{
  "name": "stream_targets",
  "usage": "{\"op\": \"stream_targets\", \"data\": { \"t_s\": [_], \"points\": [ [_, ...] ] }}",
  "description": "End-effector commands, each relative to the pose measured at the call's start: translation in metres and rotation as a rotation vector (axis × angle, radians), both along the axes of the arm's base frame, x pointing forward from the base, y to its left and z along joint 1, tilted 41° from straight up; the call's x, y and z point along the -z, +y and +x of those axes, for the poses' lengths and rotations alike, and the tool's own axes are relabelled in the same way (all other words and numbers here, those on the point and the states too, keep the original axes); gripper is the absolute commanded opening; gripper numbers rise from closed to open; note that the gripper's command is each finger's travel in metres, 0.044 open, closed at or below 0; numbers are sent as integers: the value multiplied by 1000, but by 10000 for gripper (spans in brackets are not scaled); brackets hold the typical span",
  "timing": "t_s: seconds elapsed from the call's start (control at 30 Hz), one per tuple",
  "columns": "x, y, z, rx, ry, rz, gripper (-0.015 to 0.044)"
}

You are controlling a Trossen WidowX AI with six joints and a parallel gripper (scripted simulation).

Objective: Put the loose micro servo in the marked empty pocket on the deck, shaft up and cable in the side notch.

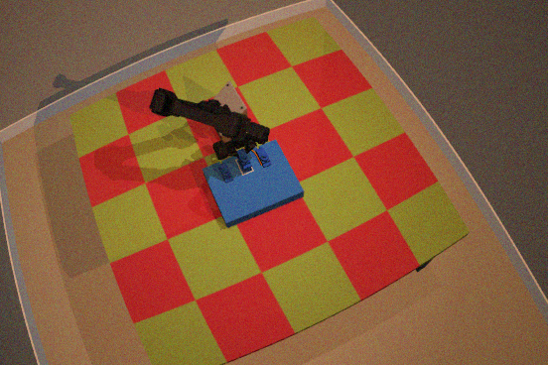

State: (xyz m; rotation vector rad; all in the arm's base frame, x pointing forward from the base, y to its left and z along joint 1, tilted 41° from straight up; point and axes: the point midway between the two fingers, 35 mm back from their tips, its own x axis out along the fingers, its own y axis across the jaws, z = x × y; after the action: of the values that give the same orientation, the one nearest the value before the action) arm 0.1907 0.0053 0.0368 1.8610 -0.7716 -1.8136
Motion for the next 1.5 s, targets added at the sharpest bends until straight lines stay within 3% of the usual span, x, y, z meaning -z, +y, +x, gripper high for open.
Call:
{"op": "stream_targets", "data": {
  "t_s": [0.0, 1.47],
  "points": [
    [3, -3, -1, -4, 4, -5, 0],
    [26, -24, -1, -4, 3, -6, 0]
  ]
}}
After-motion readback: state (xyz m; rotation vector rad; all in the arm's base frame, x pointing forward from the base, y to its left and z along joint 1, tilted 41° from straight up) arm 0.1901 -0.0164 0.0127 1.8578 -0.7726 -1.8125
